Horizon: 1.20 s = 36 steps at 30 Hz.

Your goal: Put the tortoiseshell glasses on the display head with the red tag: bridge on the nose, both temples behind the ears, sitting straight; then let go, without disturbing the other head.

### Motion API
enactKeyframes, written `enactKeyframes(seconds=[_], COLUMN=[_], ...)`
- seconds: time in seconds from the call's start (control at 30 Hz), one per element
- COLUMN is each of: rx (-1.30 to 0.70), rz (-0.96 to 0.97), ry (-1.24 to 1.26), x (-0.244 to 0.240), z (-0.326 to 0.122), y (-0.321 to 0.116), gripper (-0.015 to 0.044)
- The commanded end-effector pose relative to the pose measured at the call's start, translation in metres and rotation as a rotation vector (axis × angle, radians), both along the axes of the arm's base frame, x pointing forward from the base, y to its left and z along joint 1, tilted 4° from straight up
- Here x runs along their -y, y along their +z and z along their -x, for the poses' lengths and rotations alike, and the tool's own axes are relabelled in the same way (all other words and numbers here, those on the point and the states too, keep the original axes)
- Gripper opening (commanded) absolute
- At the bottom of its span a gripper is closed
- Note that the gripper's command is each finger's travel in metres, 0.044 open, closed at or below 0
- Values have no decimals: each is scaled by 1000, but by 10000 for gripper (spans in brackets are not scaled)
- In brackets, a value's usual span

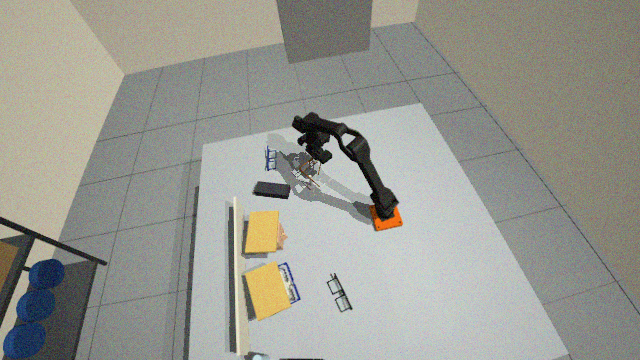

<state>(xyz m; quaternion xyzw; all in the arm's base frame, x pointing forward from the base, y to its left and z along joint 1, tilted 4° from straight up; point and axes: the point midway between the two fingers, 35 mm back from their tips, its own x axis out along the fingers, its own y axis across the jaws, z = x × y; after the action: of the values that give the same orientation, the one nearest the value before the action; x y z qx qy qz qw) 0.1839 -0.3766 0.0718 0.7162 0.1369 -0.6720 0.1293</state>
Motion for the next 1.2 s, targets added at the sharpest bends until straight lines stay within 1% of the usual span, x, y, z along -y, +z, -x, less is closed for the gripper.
enactKeyframes(seconds=[0.0,0.87,1.17], rx=[0,1,1], rz=[4,3,3], ry=[1,1,1], x=[2,-2,-1], z=[2,-8,-9], y=[1,3,33], gripper=[0,0,0])
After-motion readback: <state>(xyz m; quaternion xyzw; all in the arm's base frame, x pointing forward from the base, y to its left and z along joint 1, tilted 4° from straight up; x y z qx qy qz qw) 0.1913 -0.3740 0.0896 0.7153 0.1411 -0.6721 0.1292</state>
